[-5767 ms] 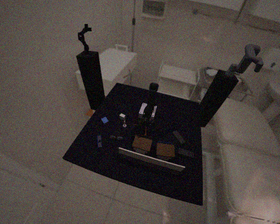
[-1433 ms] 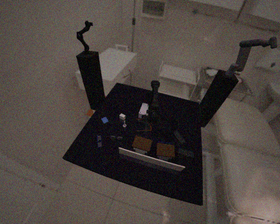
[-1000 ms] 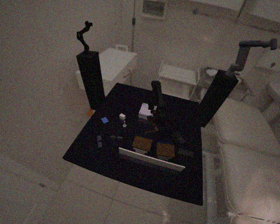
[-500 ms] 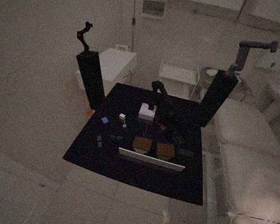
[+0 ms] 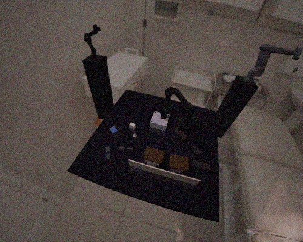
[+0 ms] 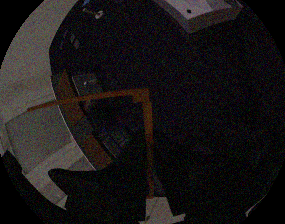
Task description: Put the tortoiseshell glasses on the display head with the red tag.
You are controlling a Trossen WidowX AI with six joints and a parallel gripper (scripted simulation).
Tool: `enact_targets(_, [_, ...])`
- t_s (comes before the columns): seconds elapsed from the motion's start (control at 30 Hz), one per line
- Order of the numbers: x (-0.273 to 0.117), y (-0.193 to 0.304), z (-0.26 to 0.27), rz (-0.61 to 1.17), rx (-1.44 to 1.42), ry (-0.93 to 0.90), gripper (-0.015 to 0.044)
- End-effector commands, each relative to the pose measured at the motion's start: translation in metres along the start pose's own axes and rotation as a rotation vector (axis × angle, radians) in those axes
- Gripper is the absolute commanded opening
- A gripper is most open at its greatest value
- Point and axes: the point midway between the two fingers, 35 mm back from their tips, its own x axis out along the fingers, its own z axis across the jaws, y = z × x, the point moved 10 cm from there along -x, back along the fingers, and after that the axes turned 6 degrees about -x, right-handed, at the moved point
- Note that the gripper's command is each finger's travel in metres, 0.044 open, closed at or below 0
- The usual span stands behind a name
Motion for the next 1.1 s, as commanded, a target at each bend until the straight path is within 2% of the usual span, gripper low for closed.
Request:
enact_targets(0.0, [-0.012, 0.006, -0.01, 0.03, -0.041, -0.04, 0.0])
enact_targets(0.37, [-0.042, 0.016, -0.041, 0.106, -0.157, -0.132, 0.0])
enact_targets(1.07, [-0.037, 0.015, -0.04, 0.097, -0.154, -0.117, 0.0])
